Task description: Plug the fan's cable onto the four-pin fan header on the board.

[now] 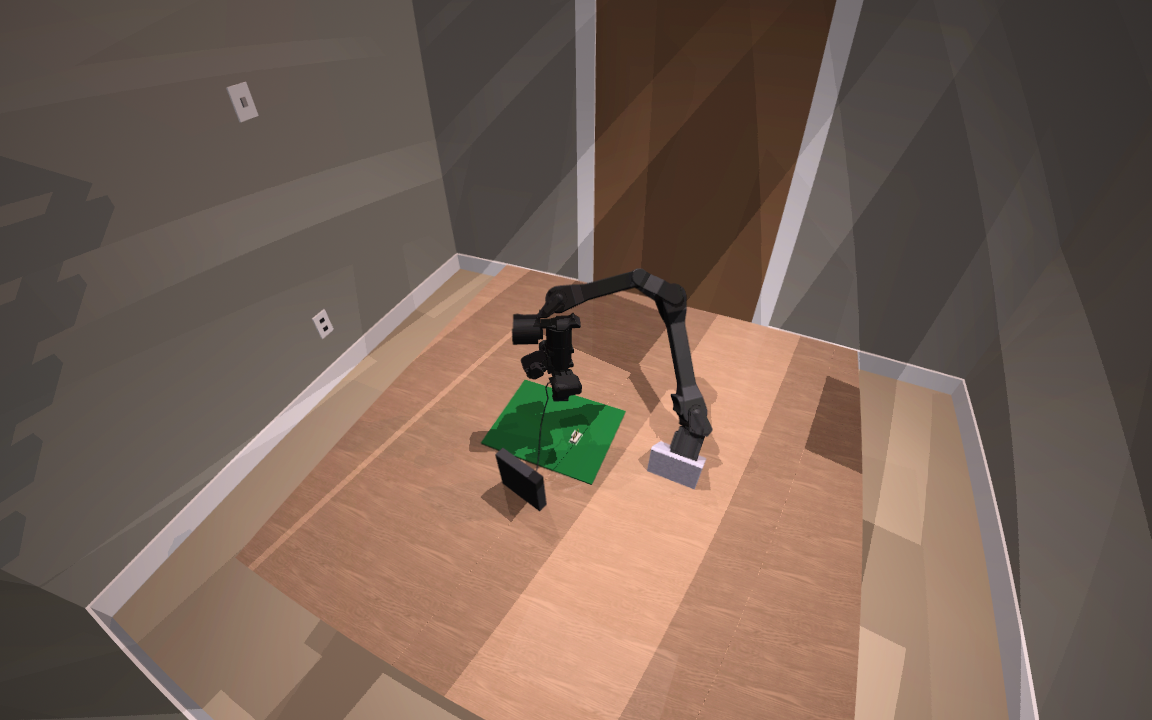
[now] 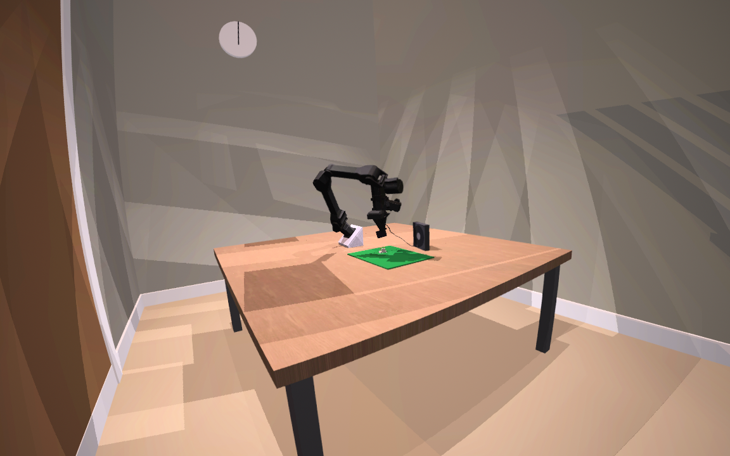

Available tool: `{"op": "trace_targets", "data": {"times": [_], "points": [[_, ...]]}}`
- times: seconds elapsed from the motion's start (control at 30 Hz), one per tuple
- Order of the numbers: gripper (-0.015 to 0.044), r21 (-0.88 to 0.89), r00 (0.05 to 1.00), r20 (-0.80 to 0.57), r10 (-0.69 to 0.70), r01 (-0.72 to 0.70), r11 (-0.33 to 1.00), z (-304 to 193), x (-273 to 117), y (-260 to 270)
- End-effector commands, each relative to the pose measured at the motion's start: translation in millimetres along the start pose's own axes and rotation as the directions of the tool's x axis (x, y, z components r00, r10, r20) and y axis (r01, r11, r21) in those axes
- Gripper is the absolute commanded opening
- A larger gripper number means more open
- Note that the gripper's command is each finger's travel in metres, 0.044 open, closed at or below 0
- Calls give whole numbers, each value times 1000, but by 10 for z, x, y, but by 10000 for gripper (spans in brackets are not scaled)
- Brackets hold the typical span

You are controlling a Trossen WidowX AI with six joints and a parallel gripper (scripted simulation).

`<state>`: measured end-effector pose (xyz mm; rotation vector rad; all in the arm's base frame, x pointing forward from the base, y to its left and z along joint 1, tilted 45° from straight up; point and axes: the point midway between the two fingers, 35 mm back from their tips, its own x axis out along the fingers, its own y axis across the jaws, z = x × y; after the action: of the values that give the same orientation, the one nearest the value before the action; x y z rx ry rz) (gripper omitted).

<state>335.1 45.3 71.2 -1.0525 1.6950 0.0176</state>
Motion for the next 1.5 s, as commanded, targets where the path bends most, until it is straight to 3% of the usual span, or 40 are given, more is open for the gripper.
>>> {"op": "trace_targets", "data": {"times": [0.0, 0.73, 1.47], "points": [[0, 6, 998, 48, 51, -52, 999, -14, 53, 22], [0, 2, 926, 306, 220, -231, 973, -4, 279, 78], [0, -51, 768, 586, 257, -281, 958, 0, 359, 54]]}}
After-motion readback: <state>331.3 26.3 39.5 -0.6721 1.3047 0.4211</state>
